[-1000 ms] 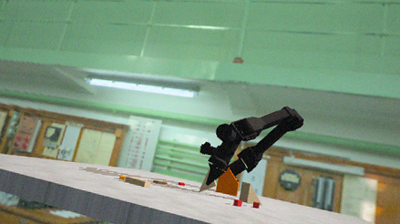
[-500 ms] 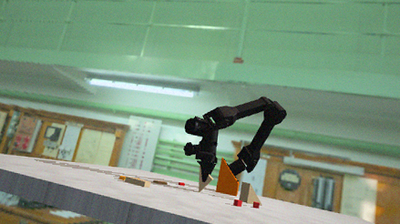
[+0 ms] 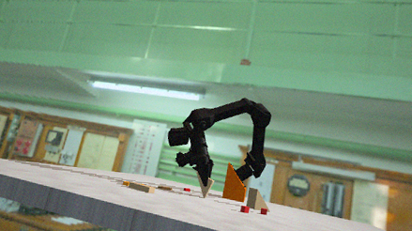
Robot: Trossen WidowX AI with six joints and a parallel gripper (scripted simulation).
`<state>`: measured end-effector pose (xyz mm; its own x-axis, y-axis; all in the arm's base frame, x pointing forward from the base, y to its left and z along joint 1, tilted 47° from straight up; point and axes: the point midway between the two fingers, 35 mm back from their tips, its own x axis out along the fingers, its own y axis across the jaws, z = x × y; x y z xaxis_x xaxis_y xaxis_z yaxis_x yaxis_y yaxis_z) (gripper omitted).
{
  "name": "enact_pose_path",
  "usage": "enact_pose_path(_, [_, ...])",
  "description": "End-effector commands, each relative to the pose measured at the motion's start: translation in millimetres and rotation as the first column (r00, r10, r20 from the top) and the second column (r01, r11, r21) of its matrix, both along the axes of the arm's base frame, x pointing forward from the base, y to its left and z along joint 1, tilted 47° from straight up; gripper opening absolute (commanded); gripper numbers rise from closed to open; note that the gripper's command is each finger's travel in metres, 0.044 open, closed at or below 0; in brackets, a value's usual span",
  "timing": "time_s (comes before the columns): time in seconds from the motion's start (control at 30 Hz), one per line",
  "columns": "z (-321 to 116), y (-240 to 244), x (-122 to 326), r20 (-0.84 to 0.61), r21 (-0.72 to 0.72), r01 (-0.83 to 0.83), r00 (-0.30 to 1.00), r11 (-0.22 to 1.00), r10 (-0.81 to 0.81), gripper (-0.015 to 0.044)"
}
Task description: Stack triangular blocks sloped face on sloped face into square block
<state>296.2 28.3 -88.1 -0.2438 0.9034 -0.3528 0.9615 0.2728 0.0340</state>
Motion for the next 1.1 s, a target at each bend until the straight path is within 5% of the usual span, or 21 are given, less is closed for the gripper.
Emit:
enact_pose_path(0.0, [1.6, 2.0, -1.0, -0.001, -0.009, -0.012, 1.0, 1.0, 0.012, 0.0105])
enact_pose_path(0.43, [1.6, 2.0, -1.0, -0.001, -0.009, -0.012, 1.0, 1.0, 0.012, 0.044])
enact_pose_path(0.73, [3.3, 0.1, -0.2, 0.0, -0.011, -0.01, 1.0, 1.0, 0.01, 0.044])
enact_pose_path(1.07, [72.3, -68.8, 15.1, 0.017, -0.076, 0.062, 0.998, 0.995, -0.06, 0.044])
